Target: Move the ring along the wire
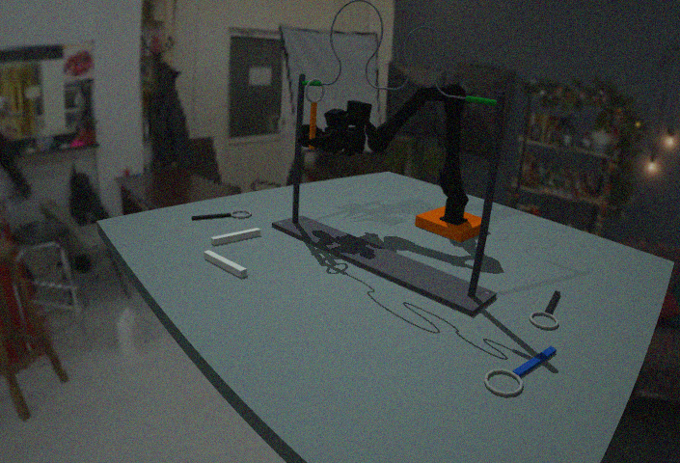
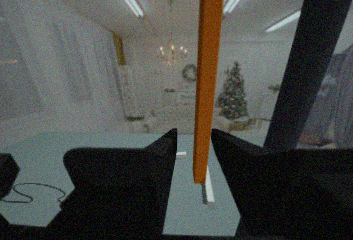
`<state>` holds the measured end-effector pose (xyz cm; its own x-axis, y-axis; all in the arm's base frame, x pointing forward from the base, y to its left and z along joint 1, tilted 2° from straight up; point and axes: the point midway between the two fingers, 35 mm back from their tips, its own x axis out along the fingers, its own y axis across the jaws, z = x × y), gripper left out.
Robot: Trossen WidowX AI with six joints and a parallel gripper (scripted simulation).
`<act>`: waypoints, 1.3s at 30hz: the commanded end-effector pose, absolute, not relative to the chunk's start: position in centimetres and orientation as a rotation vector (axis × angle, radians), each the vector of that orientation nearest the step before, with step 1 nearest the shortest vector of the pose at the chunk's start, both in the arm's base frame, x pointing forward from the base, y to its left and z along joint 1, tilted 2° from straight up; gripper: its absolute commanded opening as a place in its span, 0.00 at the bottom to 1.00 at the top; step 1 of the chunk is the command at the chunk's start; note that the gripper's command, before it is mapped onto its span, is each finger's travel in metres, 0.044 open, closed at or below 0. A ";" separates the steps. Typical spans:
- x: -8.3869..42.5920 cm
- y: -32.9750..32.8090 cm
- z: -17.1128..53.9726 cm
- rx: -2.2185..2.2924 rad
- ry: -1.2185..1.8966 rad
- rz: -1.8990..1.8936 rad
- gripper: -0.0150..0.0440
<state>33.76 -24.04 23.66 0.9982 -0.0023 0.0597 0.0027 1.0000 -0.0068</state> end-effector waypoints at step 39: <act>33.7 -23.9 25.7 -0.011 -0.062 -0.005 0.00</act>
